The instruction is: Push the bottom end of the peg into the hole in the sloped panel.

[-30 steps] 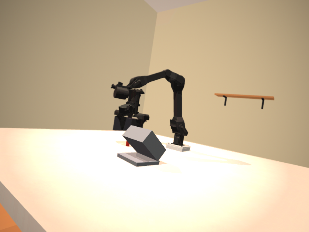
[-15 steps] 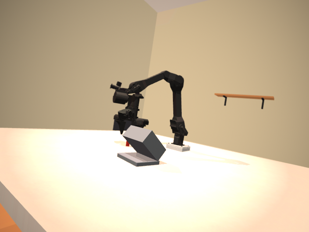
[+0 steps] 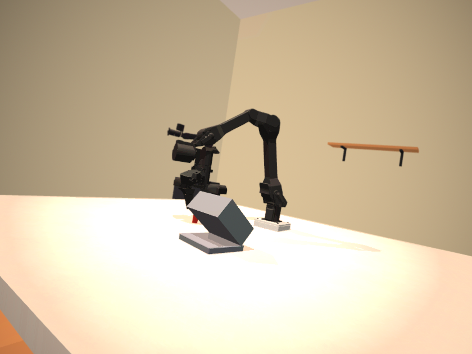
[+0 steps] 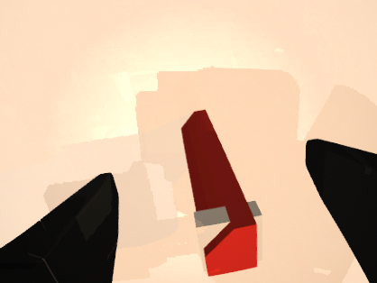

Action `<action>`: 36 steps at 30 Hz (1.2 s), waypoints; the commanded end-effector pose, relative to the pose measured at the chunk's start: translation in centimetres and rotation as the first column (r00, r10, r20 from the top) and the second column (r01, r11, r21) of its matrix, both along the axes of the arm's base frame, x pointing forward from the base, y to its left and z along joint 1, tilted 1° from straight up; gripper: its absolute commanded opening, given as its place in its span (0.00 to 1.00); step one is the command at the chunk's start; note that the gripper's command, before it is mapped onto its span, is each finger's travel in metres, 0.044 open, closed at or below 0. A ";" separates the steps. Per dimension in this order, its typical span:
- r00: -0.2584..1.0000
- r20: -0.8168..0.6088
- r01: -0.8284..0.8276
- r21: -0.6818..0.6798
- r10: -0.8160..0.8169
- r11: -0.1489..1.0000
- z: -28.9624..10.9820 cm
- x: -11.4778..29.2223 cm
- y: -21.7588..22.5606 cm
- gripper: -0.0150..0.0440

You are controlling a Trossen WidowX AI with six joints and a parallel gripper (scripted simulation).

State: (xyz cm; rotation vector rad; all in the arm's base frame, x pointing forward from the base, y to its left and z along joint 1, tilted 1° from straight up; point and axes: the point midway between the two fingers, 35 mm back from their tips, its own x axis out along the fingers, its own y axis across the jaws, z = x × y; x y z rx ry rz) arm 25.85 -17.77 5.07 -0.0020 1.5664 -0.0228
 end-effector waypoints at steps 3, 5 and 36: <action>1.000 0.001 0.000 0.000 0.000 1.000 0.1 0.0 0.0 0.56; 1.000 0.001 0.000 0.000 0.000 1.000 0.1 0.0 0.0 0.47; 1.000 0.002 -0.003 0.004 0.003 1.000 5.7 0.1 0.0 0.25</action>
